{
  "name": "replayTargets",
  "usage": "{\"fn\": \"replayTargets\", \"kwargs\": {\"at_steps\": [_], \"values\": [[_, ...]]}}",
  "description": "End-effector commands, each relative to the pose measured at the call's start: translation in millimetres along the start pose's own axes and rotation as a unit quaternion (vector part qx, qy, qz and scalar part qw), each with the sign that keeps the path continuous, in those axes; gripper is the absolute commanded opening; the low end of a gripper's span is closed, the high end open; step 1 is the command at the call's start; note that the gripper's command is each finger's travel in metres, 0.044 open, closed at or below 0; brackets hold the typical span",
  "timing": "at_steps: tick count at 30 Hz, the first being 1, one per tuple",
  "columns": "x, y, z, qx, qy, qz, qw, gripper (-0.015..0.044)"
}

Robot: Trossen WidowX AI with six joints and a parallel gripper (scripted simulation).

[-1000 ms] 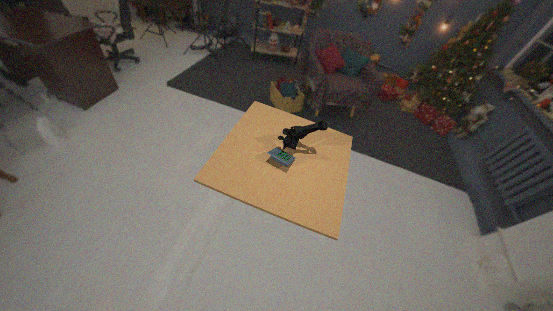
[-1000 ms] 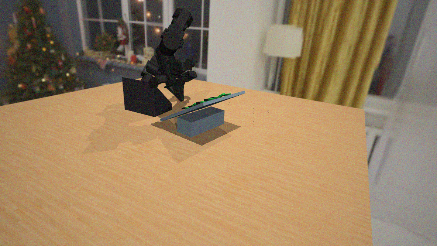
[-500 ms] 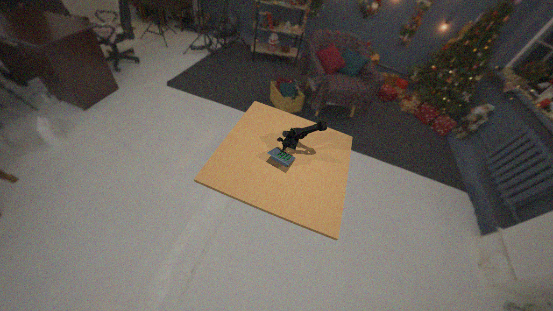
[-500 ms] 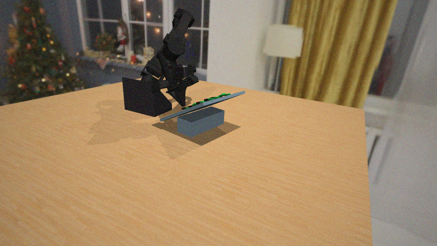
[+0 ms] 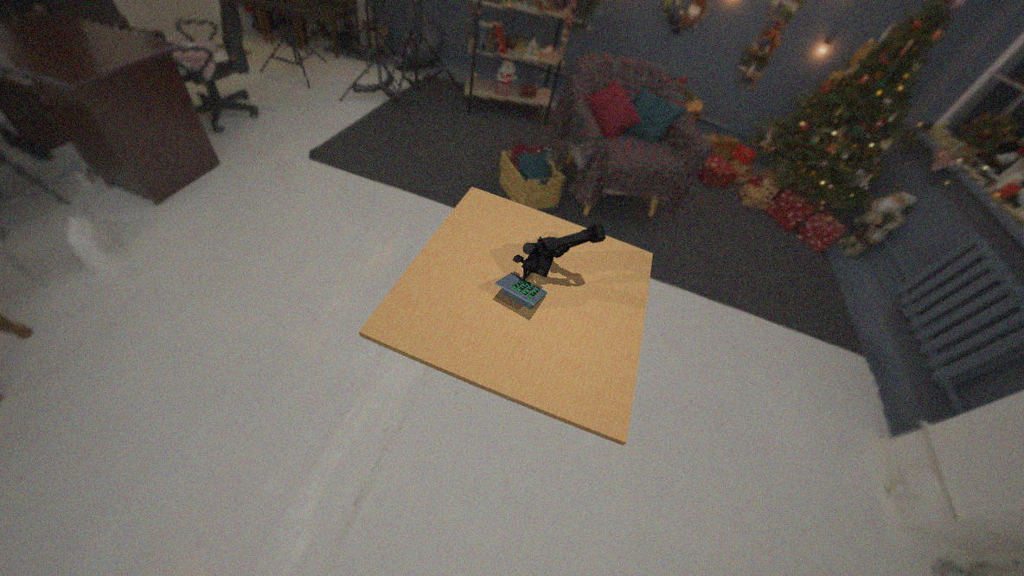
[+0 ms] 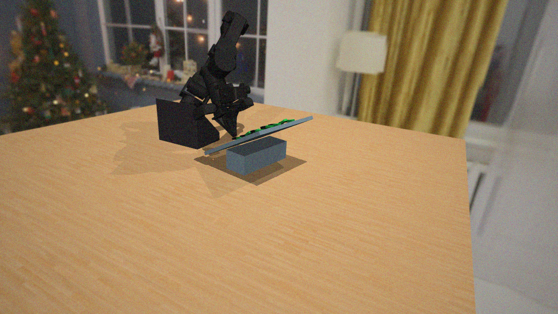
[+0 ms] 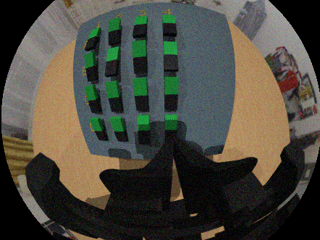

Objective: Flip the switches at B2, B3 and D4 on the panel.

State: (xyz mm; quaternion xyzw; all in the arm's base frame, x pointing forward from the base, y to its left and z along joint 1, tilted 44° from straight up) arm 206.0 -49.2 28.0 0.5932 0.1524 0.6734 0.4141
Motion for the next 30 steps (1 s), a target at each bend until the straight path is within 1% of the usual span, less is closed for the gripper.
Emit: {"fn": "replayTargets", "kwargs": {"at_steps": [1, 30], "values": [[0.2, -0.2, -0.1, -0.001, -0.002, 0.002, 1.0, 0.0], [0.3, -3.8, -0.2, -0.001, -0.002, 0.002, 1.0, 0.0]]}}
Point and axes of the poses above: the point midway between the two fingers, 35 mm back from their tips, its own y axis back along the fingers, its own x axis across the jaws, z = x × y, the point moved 7 cm from there along y, back along the fingers
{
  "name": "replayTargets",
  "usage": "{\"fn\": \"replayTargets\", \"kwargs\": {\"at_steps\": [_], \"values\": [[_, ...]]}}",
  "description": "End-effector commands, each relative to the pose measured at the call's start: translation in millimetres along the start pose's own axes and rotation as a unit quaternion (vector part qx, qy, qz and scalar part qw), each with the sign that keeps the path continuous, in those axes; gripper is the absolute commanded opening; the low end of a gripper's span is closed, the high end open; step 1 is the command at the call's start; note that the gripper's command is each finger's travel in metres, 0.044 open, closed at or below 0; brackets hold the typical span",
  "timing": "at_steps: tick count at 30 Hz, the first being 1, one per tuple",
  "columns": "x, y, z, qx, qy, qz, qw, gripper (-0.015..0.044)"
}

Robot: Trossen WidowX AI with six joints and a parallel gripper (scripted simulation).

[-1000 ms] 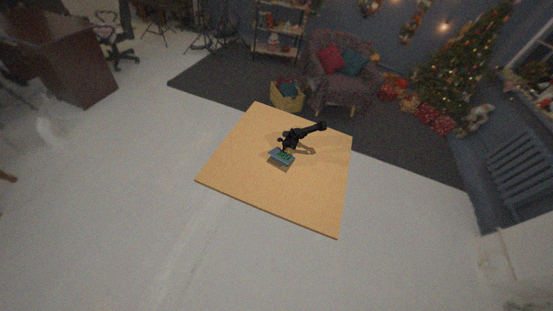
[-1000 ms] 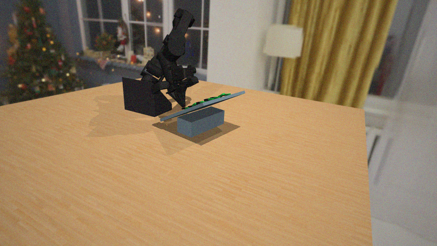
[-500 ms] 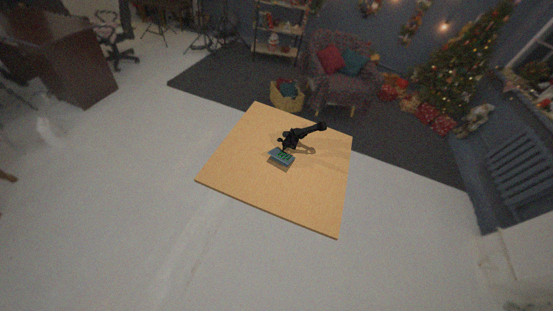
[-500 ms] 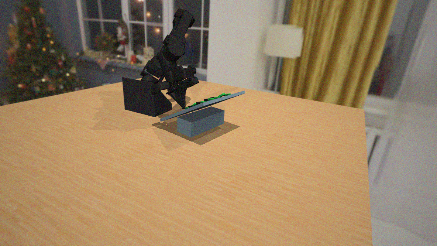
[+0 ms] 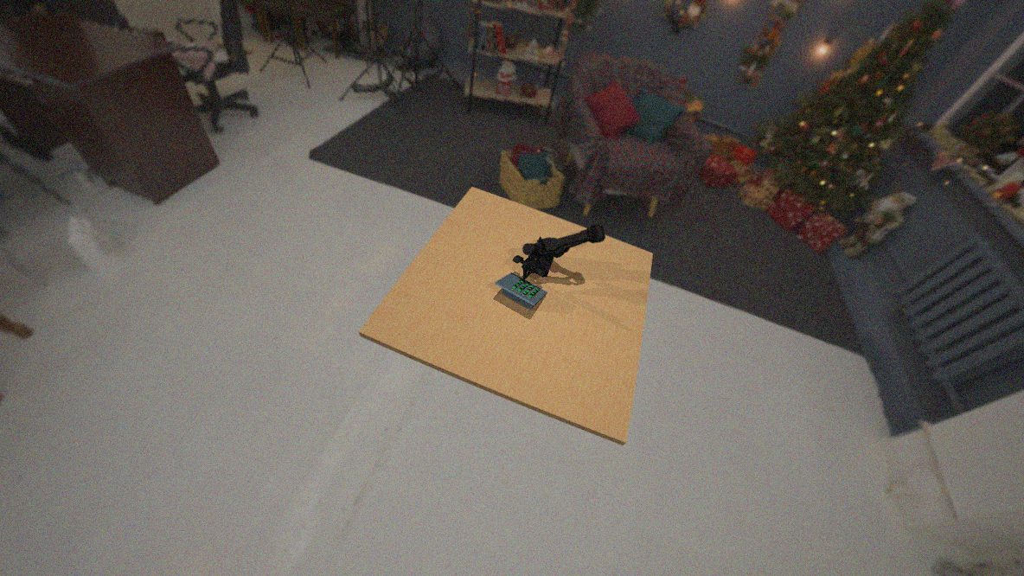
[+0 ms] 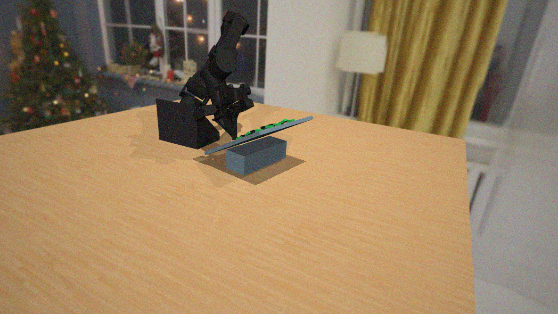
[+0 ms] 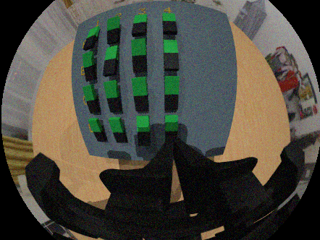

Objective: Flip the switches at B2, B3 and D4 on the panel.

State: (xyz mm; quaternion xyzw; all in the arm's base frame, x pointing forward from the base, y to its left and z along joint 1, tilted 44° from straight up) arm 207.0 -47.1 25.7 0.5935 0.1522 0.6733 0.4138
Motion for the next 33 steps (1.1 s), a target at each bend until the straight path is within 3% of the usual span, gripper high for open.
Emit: {"fn": "replayTargets", "kwargs": {"at_steps": [1, 17, 25, 30, 33], "values": [[0.2, -0.7, 0.0, -0.001, -0.002, 0.002, 1.0, 0.0], [0.3, -2.8, -0.1, -0.001, -0.002, 0.002, 1.0, 0.0], [-0.9, 60.6, 4.4, 0.013, -0.002, 0.0, 1.0, 0.0], [0.4, 62.7, 6.8, 0.013, -0.002, 0.0, 1.0, 0.0], [18.7, 65.7, 40.8, 0.013, -0.002, -0.002, 1.0, 0.0]]}}
Point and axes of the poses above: the point midway between the two fingers, 35 mm back from their tips, its own y axis back along the fingers, its own x axis across the jaws, z = x × y, the point moved 7 cm from there along y, back along the fingers
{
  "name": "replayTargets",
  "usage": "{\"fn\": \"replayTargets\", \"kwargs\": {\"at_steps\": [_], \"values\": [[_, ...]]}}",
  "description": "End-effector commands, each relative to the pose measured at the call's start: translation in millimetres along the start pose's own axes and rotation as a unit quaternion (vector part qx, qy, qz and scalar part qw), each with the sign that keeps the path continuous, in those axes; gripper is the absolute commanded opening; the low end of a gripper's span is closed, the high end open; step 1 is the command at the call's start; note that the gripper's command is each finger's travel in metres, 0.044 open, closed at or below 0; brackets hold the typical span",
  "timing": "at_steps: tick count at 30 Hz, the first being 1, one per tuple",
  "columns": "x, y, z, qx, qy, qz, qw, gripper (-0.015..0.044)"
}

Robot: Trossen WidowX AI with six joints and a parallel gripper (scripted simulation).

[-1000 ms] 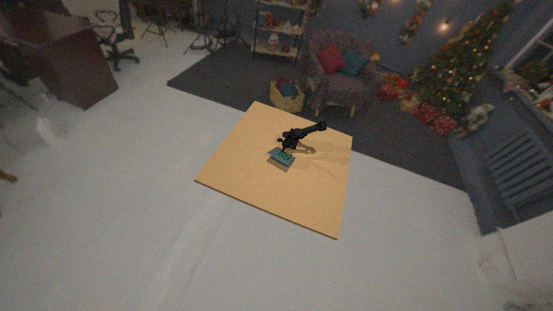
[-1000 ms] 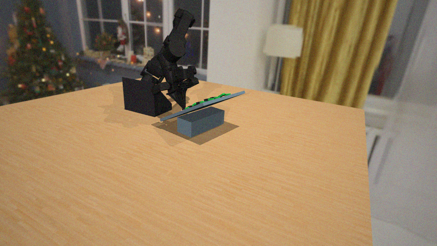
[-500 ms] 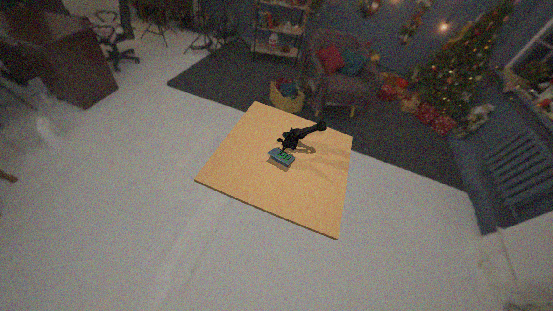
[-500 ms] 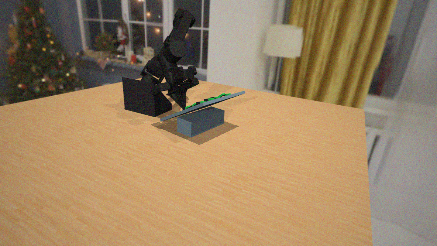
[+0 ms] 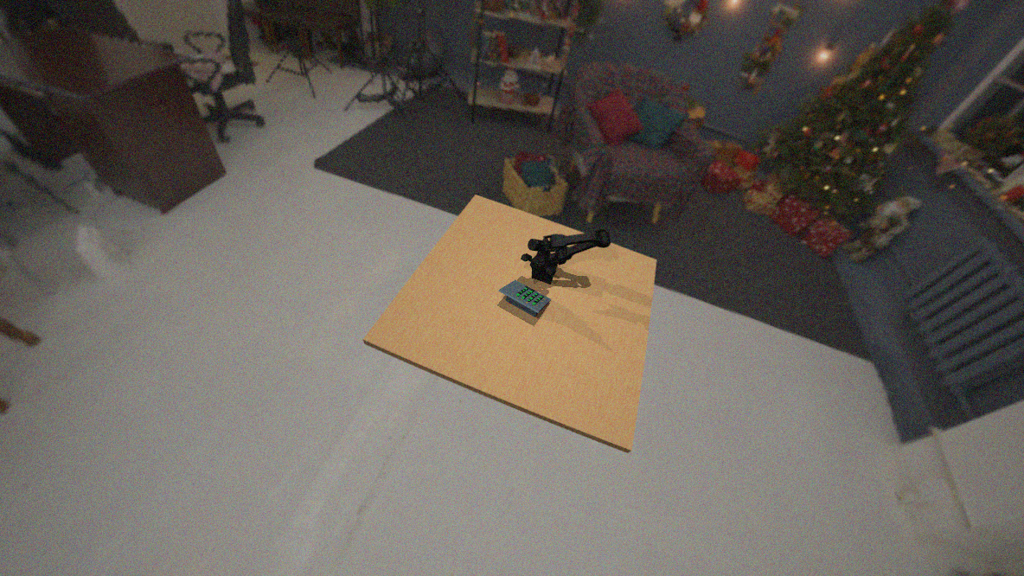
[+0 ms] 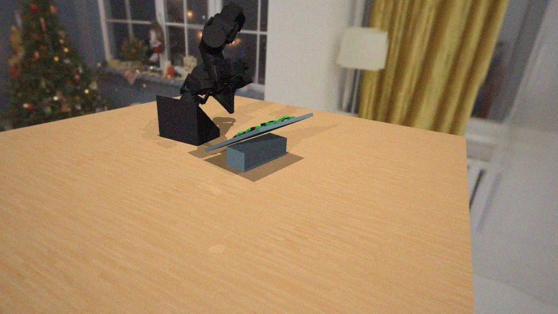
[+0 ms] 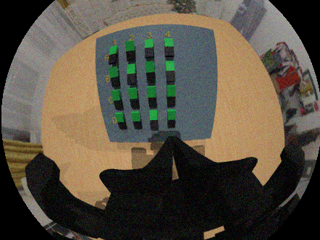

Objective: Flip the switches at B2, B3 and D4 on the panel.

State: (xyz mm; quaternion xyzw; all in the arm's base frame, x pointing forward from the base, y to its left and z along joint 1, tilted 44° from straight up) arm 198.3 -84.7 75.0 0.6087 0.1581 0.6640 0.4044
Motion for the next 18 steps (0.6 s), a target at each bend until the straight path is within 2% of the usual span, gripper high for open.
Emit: {"fn": "replayTargets", "kwargs": {"at_steps": [1, 4, 18], "values": [[24.8, 7.3, 39.0, -0.004, 0.01, -0.002, 1.0, 0.0], [42.5, 8.9, 58.0, -0.005, 0.01, 0.0, 1.0, 0.0], [42.5, 8.9, 58.0, -0.005, 0.01, 0.0, 1.0, 0.0]]}}
Point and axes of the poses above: the point midway between the two fingers, 35 mm back from their tips, its own y axis back along the fingers, its own x axis across the jaws, z = x × y, the point moved 7 cm from there along y, back along the fingers
